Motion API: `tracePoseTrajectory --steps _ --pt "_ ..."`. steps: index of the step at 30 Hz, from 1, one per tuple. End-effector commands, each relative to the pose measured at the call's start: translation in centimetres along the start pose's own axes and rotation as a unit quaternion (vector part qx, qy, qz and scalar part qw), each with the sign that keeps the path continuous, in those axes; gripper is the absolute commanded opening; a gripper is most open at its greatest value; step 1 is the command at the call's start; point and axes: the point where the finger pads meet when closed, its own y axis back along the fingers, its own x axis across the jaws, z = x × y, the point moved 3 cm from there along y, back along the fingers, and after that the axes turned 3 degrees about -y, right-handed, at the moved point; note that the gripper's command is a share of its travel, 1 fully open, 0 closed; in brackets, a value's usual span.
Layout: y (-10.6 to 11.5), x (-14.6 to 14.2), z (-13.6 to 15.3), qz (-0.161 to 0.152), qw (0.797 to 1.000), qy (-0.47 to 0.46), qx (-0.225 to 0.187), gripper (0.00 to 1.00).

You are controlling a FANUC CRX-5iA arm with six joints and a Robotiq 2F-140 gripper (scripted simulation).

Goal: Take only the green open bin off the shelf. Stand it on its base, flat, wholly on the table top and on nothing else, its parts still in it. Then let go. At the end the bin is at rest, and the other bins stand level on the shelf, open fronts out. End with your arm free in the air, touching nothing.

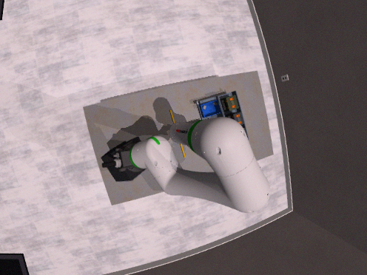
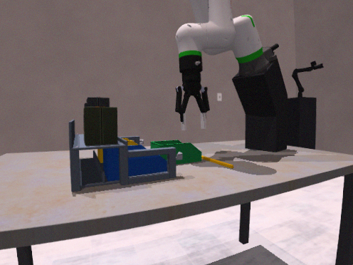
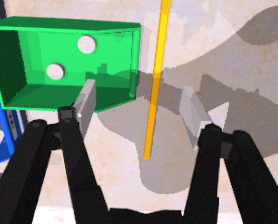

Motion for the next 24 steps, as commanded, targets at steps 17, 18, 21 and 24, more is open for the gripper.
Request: tracePoseTrajectory --steps 17,18,21,24 --pt "-0.06 0.16 0.11 -0.021 1.000 0.000 0.014 0.57" --pt "-0.06 0.16 0.11 -0.021 1.000 0.000 0.014 0.57" --pt "-0.06 0.16 0.11 -0.021 1.000 0.000 0.014 0.57" --pt "-0.03 0.09 0.06 -0.012 1.000 0.000 0.008 0.57"
